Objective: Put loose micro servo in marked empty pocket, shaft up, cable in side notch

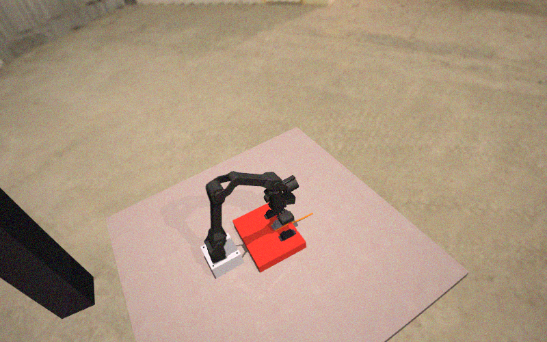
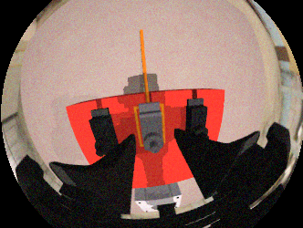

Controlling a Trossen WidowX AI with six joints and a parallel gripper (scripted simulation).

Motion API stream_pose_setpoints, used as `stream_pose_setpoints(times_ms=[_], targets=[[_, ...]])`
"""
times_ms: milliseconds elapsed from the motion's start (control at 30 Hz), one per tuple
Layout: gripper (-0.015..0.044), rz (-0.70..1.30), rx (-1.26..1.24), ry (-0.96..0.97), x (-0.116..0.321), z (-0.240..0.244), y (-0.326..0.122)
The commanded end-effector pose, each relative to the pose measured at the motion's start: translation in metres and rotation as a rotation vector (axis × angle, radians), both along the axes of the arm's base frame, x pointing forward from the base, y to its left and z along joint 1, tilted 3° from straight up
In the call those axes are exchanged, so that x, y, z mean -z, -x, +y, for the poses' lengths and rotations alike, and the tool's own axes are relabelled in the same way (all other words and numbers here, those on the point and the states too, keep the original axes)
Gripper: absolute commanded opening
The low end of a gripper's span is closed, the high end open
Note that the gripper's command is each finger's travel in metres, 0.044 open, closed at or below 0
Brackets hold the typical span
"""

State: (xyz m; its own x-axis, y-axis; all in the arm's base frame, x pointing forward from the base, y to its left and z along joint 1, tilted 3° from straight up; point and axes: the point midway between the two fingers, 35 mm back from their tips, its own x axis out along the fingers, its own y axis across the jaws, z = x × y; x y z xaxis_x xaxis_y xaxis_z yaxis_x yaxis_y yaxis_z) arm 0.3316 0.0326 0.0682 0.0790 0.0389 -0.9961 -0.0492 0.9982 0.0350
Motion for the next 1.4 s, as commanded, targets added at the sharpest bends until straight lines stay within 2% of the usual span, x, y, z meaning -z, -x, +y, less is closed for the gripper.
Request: stream_pose_setpoints(times_ms=[0, 200, 333, 533, 767, 1367], targets=[[0.0292, 0.006, 0.000, 0.000, -0.009, -0.001, 0.014], [0.0440, 0.012, -0.003, -0.001, -0.046, -0.004, 0.077], [0.0440, 0.015, -0.004, -0.001, -0.057, -0.006, 0.108], [0.0440, 0.014, -0.004, -0.001, -0.062, -0.006, 0.108], [0.0440, 0.005, -0.007, 0.001, -0.107, -0.009, 0.110], [0.0440, 0.005, -0.007, 0.001, -0.107, -0.009, 0.110]])
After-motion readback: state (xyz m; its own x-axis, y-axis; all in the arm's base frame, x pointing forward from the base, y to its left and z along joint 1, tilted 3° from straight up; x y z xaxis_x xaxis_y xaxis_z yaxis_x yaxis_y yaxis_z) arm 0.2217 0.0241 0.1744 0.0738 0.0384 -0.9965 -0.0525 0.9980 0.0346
